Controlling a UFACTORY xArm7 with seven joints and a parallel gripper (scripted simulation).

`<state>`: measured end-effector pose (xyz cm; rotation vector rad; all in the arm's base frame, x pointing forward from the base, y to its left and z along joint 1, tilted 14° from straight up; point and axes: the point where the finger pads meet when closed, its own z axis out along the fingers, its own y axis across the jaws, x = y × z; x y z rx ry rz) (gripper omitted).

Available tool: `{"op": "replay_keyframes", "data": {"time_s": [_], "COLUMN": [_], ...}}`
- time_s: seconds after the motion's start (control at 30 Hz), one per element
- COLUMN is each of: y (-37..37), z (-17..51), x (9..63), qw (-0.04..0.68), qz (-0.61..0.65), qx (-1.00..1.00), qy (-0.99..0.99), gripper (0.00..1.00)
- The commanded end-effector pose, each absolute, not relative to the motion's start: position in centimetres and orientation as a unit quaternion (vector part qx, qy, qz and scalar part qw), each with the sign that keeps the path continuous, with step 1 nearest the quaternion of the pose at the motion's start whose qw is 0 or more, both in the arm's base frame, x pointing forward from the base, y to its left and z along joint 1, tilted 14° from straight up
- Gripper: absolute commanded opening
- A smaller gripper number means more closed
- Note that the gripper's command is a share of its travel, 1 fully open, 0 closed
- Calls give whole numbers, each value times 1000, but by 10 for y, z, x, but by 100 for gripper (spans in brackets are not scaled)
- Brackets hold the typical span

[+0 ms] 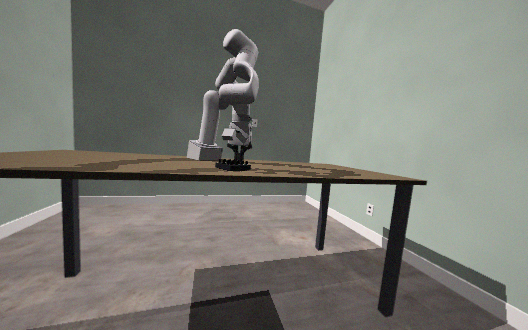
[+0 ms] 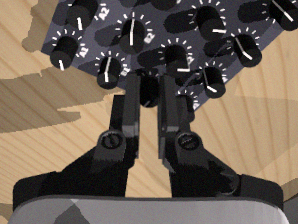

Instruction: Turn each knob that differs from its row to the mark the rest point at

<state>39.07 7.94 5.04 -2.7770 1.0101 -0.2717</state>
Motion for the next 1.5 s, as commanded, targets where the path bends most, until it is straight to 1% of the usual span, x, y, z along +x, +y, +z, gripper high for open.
{"op": "replay_keyframes", "data": {"time_s": [0.0,0.5,1.0,1.47], "y": [79,79,79,79], "z": [51,51,51,51], "x": [392,391,391,391], "qw": [84,96,101,102], "qz": [-87,-74,-67,-65], "qx": [-915,-846,-808,-798], "qy": [386,519,576,590], "gripper": [8,8,8,8]}}
